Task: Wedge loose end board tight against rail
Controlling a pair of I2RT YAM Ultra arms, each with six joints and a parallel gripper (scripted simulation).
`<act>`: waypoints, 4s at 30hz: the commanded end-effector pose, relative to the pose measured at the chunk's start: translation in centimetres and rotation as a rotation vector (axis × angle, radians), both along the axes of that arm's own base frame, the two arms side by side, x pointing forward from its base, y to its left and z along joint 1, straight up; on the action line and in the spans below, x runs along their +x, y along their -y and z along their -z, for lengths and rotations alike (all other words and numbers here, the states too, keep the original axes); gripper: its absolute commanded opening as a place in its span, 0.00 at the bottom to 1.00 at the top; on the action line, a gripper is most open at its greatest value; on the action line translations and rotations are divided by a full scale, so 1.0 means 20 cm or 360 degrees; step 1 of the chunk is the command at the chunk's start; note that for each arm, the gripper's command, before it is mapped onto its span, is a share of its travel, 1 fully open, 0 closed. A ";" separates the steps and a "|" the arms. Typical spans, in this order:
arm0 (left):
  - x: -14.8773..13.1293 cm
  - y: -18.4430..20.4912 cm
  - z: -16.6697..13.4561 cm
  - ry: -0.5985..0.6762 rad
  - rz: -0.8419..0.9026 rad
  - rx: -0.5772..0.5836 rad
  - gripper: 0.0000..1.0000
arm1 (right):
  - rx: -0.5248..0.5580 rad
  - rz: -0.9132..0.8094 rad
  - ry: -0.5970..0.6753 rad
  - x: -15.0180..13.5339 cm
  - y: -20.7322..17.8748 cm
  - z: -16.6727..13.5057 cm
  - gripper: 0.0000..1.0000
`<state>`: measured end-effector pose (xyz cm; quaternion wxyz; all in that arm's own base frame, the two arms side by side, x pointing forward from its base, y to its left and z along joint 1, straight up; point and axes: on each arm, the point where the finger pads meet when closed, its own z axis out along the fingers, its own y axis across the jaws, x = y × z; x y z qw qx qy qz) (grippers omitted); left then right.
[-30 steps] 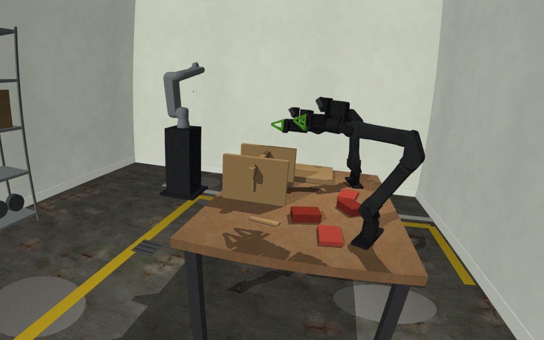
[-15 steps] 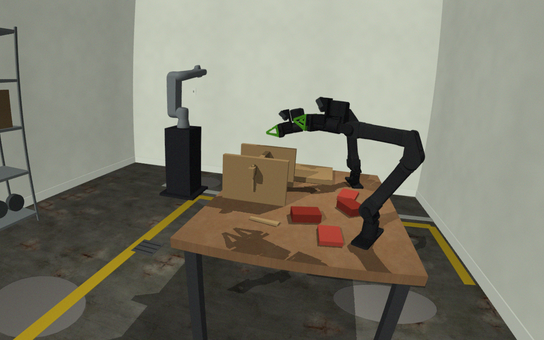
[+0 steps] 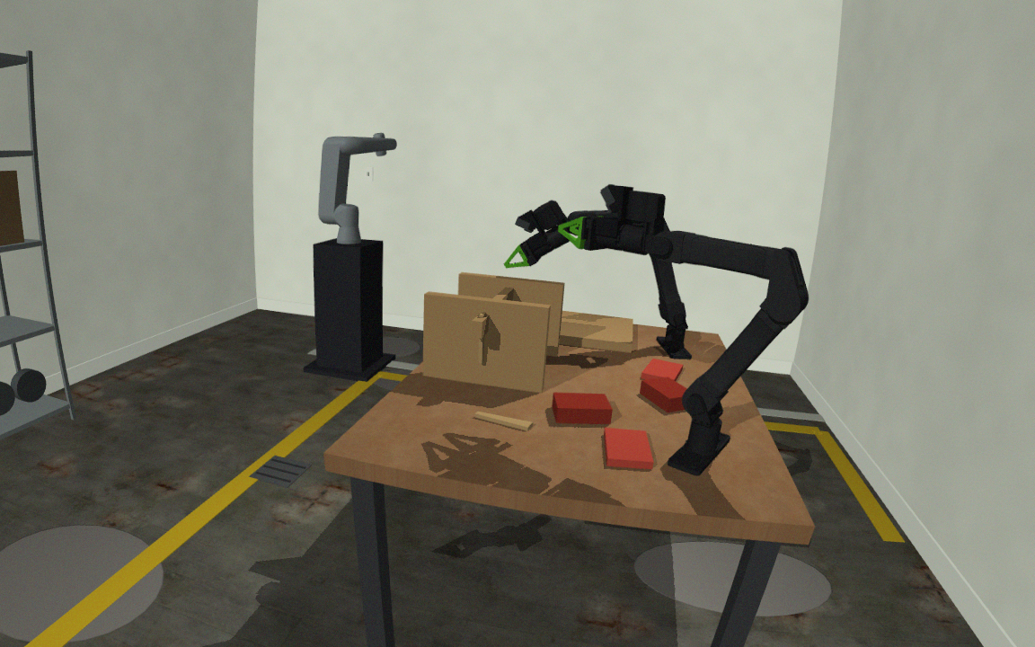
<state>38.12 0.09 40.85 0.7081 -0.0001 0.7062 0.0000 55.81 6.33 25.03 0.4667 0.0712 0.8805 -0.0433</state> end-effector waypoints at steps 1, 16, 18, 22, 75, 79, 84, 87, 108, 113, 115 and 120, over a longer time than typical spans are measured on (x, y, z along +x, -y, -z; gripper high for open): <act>0.00 0.01 -0.13 0.0095 0.0007 -0.0003 0.46 | 0.0040 0.0030 -0.0155 -0.04 0.02 0.04 0.00; 0.00 0.01 -0.13 0.0095 0.0007 -0.0003 0.46 | 0.0118 0.0093 -0.0459 -0.14 0.05 0.12 0.00; 0.00 0.01 -0.13 0.0095 0.0007 -0.0003 0.46 | 0.0121 0.0096 -0.0459 -0.14 0.05 0.11 0.00; 0.00 0.01 -0.13 0.0095 0.0007 -0.0003 0.46 | 0.0100 0.0077 -0.0418 -0.13 0.01 0.08 0.00; 0.00 0.01 -0.13 0.0095 0.0007 -0.0003 0.46 | 0.0097 0.0104 -0.0409 -0.15 0.06 0.23 0.00; 0.00 0.01 -0.13 0.0095 0.0007 -0.0003 0.46 | 0.0094 0.0109 -0.0435 -0.14 0.07 0.28 0.00; 0.00 0.01 -0.13 0.0095 0.0007 -0.0003 0.46 | 0.0085 0.0090 -0.0580 -0.19 0.05 0.42 0.00; 0.00 0.01 -0.13 0.0095 0.0007 -0.0003 0.46 | 0.0081 0.0090 -0.0618 -0.20 0.05 0.45 0.00; 0.00 0.01 -0.13 0.0095 0.0007 -0.0003 0.46 | 0.0049 0.0072 -0.0881 -0.38 0.06 0.62 0.00; 0.00 0.01 -0.13 0.0095 0.0007 -0.0003 0.46 | 0.0050 0.0073 -0.0882 -0.39 0.06 0.62 0.00; 0.00 0.01 -0.13 0.0095 0.0007 -0.0003 0.46 | 0.0050 0.0073 -0.0882 -0.39 0.06 0.62 0.00; 0.00 0.01 -0.13 0.0095 0.0007 -0.0003 0.46 | 0.0050 0.0073 -0.0882 -0.39 0.06 0.62 0.00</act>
